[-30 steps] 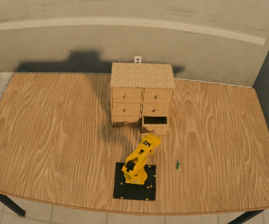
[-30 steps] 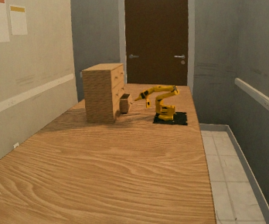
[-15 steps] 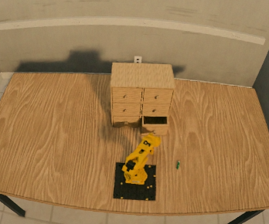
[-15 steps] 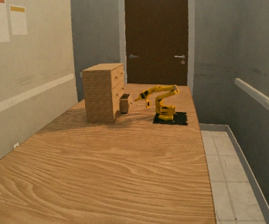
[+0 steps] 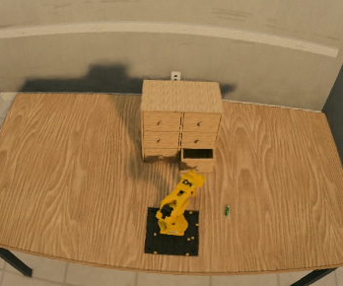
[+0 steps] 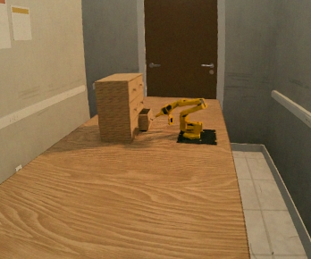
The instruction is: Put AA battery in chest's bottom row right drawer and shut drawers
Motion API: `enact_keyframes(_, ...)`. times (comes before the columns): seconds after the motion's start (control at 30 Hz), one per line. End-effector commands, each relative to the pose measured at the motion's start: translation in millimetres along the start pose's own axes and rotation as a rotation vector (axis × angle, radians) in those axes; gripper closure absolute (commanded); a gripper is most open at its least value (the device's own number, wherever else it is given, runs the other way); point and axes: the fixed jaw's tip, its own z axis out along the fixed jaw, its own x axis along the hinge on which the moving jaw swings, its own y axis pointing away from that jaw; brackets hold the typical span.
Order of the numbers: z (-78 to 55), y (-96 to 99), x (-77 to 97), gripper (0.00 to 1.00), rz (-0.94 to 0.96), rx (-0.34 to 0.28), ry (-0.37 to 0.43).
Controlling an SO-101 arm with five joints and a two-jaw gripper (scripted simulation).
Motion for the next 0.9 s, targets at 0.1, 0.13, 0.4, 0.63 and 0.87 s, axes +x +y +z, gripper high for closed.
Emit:
enact_keyframes(0.1,0.8,-1.8,-0.8,0.79,-0.012,0.008,0.0)
enact_keyframes(0.13,0.8,-1.8,-0.8,0.79,-0.012,0.008,0.0)
enact_keyframes(0.4,8.0,-5.1,1.7,0.79,-0.02,0.02,0.0)
enact_keyframes(0.63,15.9,-8.7,3.2,0.79,-0.029,0.033,0.0)
enact_keyframes(0.87,15.9,-8.7,3.2,0.79,-0.029,0.033,0.0)
